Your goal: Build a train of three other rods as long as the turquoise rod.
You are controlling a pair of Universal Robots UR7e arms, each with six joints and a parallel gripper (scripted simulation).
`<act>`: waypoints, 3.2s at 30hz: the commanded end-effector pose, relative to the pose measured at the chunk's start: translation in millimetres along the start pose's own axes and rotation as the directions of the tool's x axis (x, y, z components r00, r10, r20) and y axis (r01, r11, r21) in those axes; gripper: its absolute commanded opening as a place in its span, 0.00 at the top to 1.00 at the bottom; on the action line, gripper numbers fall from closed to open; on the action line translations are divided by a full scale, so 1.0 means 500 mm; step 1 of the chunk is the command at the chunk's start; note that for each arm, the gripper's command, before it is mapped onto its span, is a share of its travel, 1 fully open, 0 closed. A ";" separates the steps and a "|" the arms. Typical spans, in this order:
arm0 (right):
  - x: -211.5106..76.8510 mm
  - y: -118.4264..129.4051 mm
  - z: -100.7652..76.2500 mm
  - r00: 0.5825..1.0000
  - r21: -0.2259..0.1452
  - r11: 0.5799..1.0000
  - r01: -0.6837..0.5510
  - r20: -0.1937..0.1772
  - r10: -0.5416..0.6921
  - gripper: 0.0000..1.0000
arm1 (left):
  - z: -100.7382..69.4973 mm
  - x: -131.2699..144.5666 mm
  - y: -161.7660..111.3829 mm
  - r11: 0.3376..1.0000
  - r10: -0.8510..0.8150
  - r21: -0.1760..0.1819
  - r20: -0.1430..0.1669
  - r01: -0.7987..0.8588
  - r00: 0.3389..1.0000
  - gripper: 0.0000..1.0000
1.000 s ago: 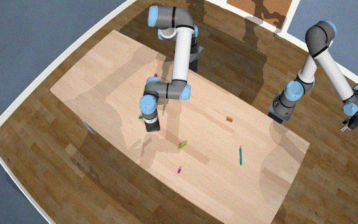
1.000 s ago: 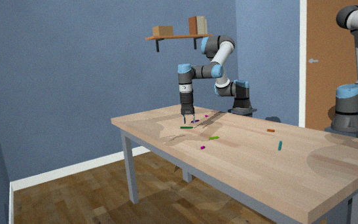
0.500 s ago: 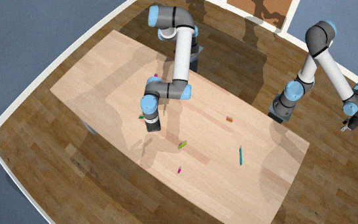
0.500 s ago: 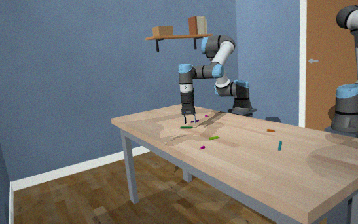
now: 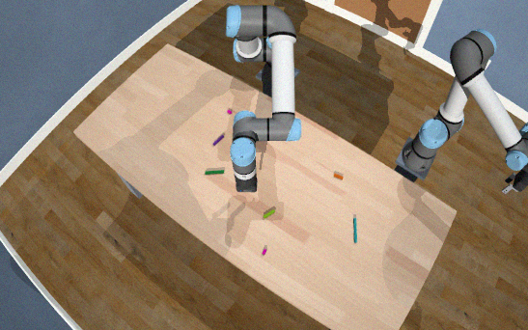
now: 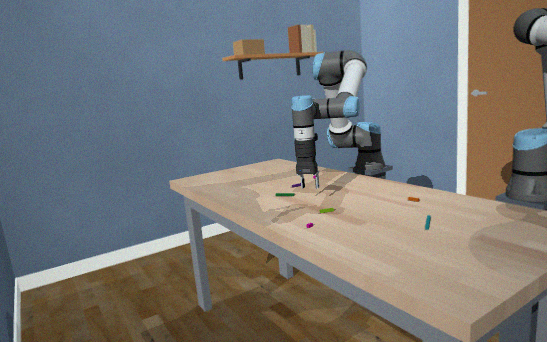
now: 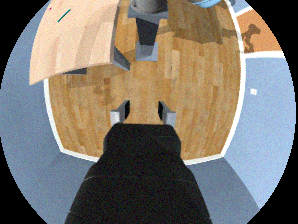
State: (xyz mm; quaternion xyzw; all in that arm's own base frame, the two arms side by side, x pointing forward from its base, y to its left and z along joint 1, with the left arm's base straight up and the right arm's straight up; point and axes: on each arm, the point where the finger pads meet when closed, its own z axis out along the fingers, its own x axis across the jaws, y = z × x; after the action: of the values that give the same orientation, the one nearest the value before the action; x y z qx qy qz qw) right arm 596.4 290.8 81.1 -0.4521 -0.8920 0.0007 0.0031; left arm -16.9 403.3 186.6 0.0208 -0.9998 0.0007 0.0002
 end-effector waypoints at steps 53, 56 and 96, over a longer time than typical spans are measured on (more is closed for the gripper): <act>0.438 -0.150 0.003 0.825 -0.007 0.825 -0.566 0.000 0.566 0.00 | -0.001 0.000 0.001 1.000 0.000 -0.001 0.000 0.000 1.000 0.00; 0.438 -0.150 0.003 0.825 -0.007 0.825 -0.566 0.000 0.566 0.00 | -0.001 0.000 0.001 1.000 0.000 -0.001 0.000 0.000 1.000 0.00; 0.438 -0.150 0.003 0.825 -0.007 0.825 -0.566 0.000 0.566 0.00 | -0.001 0.000 0.001 1.000 0.000 -0.001 0.000 0.000 1.000 0.00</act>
State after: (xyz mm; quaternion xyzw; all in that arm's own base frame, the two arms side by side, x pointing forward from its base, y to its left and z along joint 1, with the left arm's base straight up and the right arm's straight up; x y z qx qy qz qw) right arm 406.4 422.6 79.9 -0.6959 -0.7182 0.0001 0.0001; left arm -16.9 403.3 186.6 0.0208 -0.9998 0.0007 0.0002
